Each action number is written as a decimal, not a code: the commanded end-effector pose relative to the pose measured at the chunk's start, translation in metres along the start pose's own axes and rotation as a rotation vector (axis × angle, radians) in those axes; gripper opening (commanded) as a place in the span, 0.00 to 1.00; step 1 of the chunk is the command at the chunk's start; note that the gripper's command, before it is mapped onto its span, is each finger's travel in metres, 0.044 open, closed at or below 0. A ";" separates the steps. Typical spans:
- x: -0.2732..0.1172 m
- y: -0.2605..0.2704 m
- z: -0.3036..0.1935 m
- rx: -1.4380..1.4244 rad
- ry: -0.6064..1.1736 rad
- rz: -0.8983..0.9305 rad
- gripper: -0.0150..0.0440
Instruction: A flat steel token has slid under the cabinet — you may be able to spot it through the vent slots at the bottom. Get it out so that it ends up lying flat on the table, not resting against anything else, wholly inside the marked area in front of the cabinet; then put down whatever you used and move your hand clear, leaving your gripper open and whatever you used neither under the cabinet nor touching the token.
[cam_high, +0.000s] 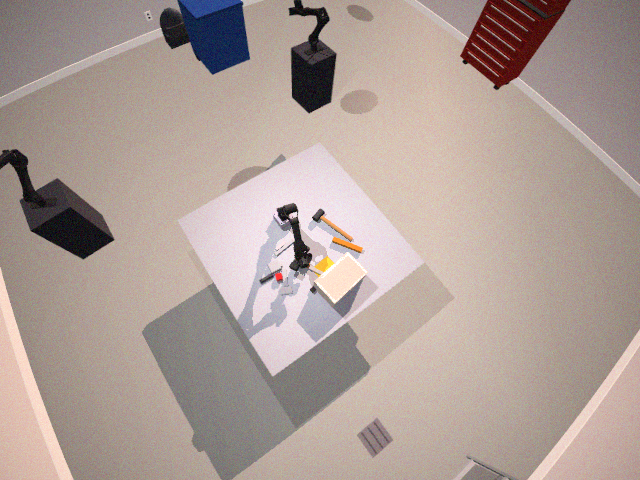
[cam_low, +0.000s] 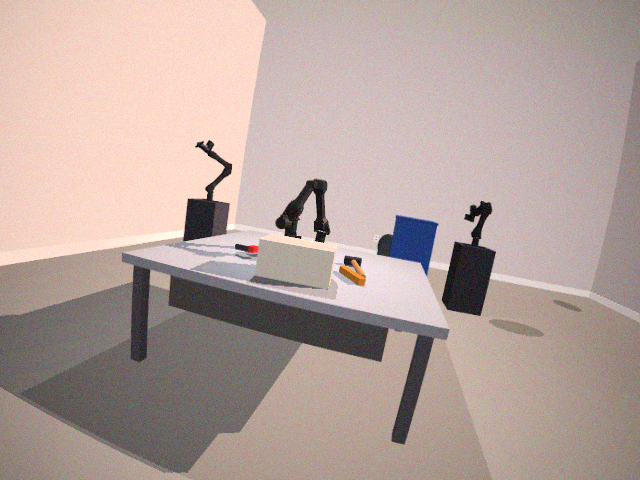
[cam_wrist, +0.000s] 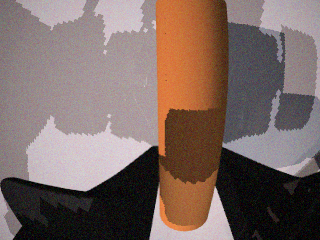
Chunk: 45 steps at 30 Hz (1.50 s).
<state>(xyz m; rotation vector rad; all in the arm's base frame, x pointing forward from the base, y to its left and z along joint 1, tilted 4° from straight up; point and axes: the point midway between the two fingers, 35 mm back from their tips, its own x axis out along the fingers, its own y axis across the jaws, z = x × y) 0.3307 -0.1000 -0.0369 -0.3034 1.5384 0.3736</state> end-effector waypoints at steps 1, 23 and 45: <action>0.001 0.000 -0.008 0.000 0.004 0.002 0.25; 0.001 -0.001 -0.041 0.000 0.007 0.002 0.25; 0.001 -0.004 -0.079 0.000 0.010 0.002 0.25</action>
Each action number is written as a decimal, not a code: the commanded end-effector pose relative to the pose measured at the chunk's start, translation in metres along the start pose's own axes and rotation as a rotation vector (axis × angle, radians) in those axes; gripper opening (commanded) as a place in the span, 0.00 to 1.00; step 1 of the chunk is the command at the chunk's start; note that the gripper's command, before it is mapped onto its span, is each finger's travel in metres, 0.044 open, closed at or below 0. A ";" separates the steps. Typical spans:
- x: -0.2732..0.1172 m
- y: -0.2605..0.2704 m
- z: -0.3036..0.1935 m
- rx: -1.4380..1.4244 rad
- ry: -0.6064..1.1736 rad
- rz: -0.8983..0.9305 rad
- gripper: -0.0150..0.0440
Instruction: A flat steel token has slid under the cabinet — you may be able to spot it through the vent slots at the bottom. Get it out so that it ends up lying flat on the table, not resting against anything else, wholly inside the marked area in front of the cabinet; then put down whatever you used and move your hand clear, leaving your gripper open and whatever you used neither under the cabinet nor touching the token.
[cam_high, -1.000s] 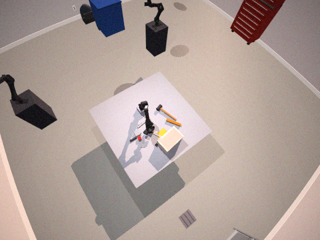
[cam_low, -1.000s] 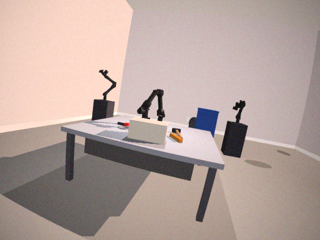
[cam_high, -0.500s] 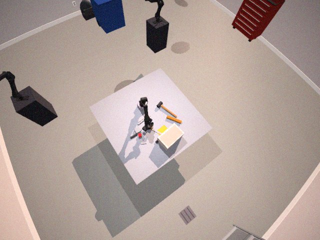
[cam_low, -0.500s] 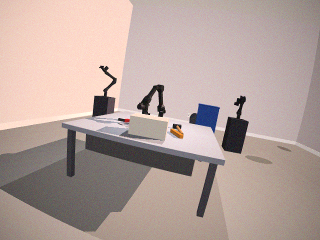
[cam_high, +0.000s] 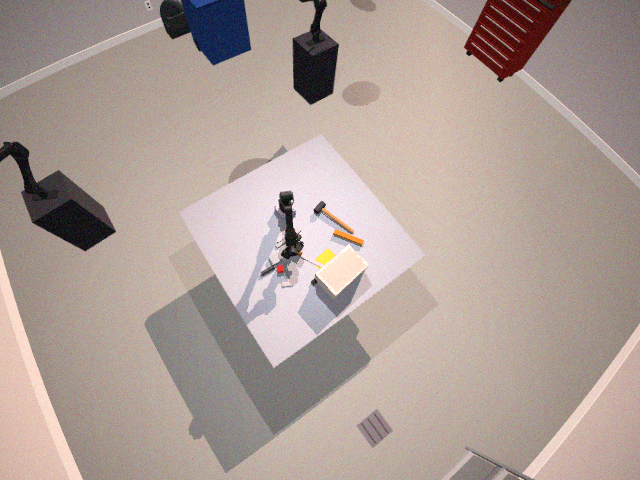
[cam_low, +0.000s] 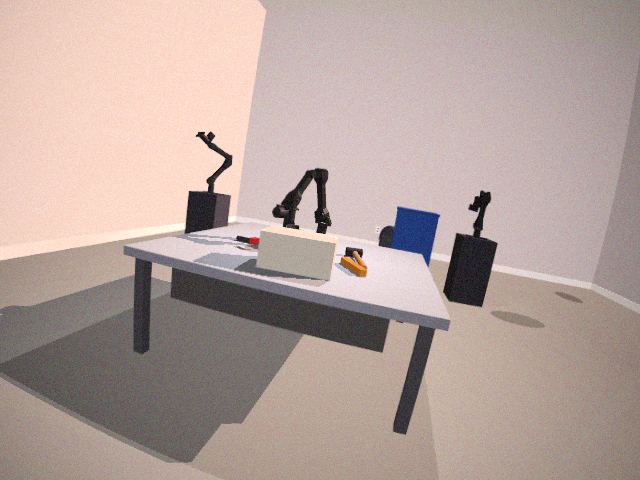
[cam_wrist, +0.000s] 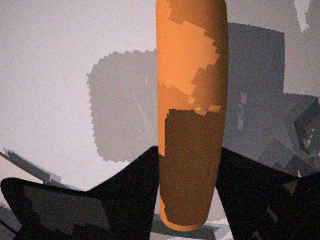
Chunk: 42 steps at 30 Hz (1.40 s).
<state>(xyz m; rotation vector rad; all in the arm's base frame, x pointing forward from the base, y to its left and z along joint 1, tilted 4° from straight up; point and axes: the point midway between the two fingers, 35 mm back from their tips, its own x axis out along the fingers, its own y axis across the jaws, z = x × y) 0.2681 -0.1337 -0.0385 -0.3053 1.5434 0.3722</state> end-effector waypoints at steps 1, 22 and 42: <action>0.001 0.001 -0.010 0.000 0.005 0.003 0.25; -0.001 -0.002 -0.018 -0.056 0.002 0.001 0.25; -0.003 -0.002 -0.018 -0.211 0.004 0.002 0.25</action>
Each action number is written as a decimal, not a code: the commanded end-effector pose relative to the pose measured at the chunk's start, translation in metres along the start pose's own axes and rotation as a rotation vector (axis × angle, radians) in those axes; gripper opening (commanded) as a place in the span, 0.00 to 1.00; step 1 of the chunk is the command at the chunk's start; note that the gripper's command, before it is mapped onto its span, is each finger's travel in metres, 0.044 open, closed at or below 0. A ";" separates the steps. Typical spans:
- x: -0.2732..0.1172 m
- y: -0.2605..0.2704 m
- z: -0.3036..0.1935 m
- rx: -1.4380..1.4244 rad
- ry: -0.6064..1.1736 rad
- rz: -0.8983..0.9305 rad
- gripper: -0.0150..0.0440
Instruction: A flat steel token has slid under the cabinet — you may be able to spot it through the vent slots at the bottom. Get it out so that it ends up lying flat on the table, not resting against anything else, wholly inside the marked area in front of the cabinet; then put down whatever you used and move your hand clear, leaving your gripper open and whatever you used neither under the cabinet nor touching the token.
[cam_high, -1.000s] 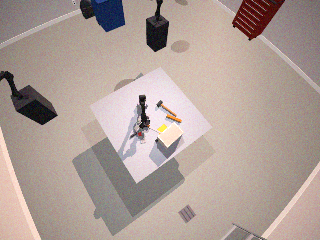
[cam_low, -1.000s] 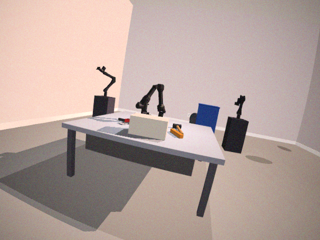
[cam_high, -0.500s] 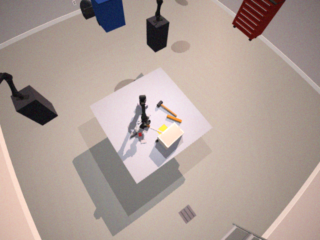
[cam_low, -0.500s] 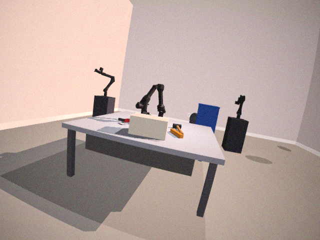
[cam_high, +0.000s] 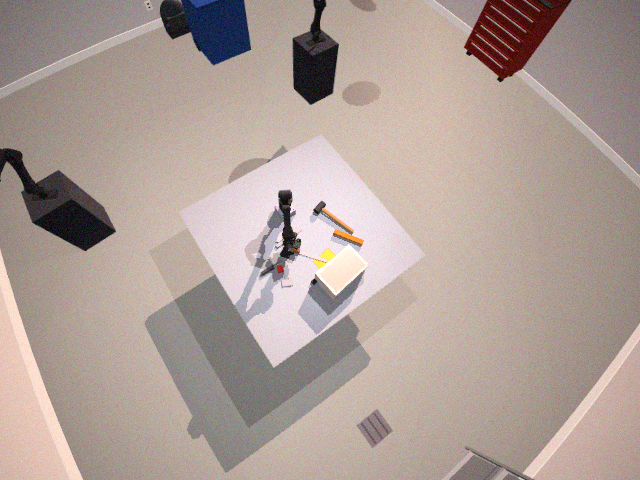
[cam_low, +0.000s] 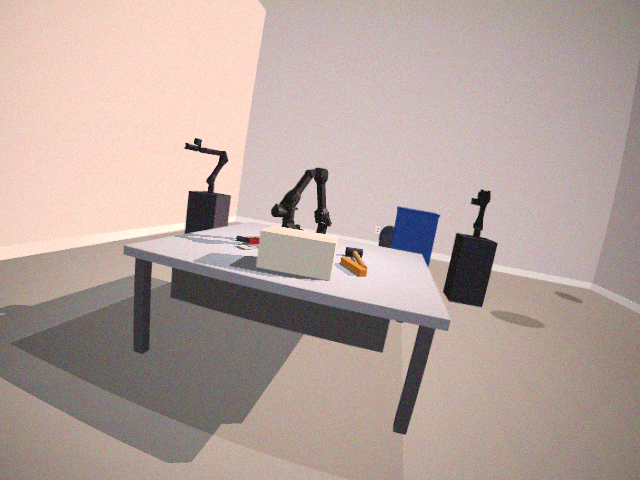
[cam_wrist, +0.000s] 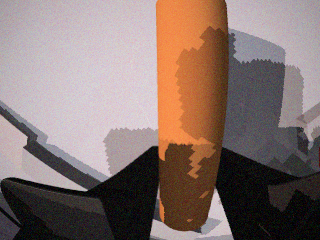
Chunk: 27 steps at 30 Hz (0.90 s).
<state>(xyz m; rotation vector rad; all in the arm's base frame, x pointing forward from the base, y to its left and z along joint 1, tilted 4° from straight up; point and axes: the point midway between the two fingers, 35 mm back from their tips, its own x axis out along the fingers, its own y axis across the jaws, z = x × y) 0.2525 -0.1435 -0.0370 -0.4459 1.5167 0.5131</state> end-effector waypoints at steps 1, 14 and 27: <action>-0.001 0.000 0.000 -0.039 0.000 0.002 0.25; -0.001 0.008 0.008 -0.063 0.000 0.002 0.25; -0.001 0.020 0.018 -0.075 -0.001 0.004 0.25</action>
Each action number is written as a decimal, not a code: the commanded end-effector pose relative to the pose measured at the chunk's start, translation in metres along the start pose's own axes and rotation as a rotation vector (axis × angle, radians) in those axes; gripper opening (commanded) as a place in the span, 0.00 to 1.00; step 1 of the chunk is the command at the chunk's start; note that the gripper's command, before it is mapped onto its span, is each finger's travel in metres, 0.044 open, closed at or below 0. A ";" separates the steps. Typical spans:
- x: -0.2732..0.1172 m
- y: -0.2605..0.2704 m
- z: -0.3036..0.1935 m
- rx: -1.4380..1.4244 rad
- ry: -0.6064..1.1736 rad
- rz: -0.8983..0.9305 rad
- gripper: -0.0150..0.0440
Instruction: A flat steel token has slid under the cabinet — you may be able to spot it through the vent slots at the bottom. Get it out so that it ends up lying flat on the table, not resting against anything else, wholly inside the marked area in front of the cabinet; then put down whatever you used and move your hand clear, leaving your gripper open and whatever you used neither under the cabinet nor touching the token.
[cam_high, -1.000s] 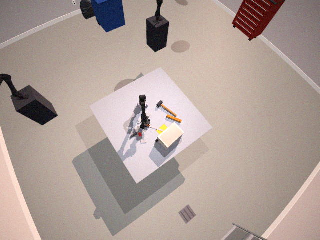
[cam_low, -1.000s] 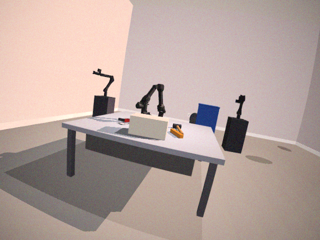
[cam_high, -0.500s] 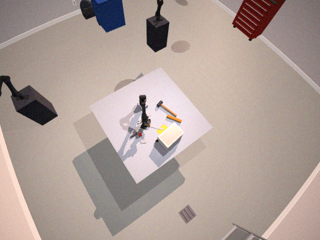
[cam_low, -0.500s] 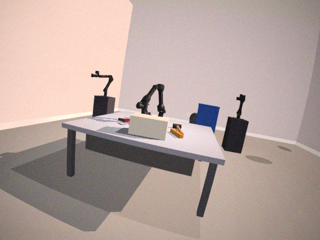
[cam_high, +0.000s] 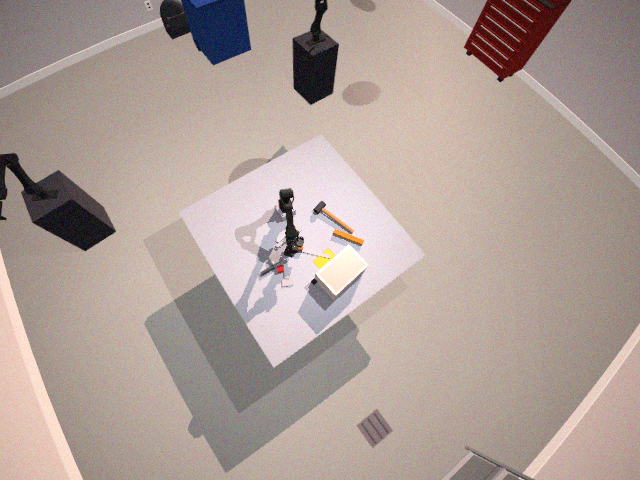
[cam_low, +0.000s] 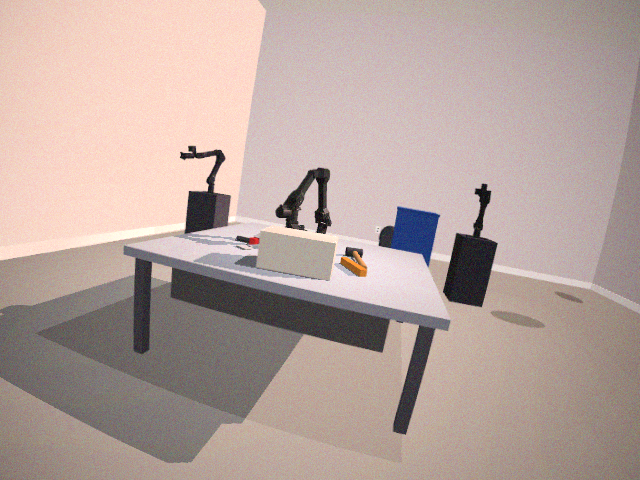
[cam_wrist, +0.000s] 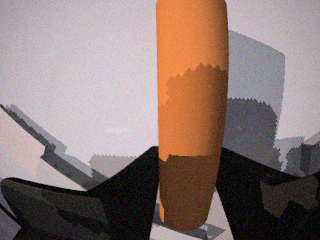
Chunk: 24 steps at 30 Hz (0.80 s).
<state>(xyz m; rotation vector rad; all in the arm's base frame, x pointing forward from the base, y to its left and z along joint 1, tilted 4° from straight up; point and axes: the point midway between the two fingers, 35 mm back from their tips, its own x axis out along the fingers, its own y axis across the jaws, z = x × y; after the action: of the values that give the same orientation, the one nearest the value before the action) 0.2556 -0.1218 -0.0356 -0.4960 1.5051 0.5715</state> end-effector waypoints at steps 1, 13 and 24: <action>-0.001 0.004 0.004 -0.006 -0.002 -0.002 0.25; -0.001 0.014 0.014 -0.009 -0.003 -0.001 0.25; -0.001 0.023 0.023 -0.010 -0.004 -0.001 0.25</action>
<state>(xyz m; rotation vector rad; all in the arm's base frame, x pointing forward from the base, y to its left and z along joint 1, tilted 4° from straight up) 0.2587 -0.0941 -0.0343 -0.5002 1.5030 0.5785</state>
